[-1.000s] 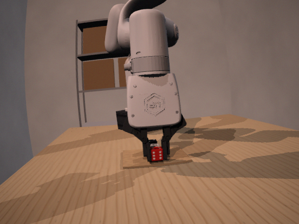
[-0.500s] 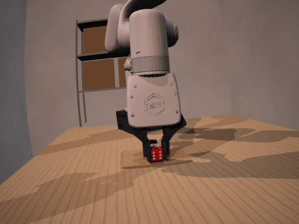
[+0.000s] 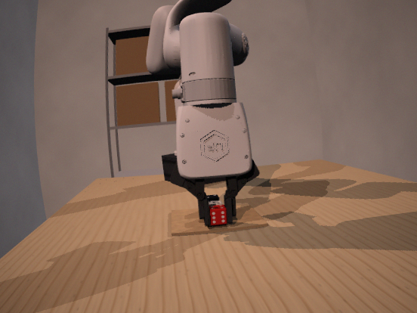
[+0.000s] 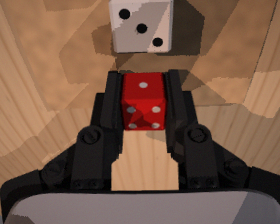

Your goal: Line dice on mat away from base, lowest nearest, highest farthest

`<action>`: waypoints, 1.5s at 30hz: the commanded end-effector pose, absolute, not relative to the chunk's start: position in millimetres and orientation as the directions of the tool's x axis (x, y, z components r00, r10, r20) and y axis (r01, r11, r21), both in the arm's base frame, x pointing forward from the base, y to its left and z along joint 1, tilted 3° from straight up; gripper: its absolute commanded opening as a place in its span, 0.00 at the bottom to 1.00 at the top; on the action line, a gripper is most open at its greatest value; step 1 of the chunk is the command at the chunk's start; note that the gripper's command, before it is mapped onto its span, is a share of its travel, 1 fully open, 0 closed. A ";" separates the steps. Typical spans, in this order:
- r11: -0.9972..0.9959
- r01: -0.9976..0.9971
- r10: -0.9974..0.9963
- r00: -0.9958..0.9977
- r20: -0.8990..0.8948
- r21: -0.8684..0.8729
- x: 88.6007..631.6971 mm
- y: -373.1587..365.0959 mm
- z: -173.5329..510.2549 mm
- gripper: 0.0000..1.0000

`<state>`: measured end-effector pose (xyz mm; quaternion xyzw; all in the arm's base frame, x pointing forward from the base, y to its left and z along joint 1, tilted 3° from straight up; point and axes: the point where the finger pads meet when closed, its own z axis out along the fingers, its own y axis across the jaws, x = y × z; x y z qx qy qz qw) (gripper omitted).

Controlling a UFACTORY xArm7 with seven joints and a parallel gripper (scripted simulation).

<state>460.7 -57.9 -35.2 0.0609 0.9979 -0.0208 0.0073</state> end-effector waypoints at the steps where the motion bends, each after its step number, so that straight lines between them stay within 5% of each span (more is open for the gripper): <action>1: 0.992 0.122 0.121 -0.992 -0.021 -0.040 462.4 -58.1 -33.8 0.21; 45: 0.992 0.122 0.121 -0.992 -0.021 -0.040 462.5 -58.2 -37.6 0.21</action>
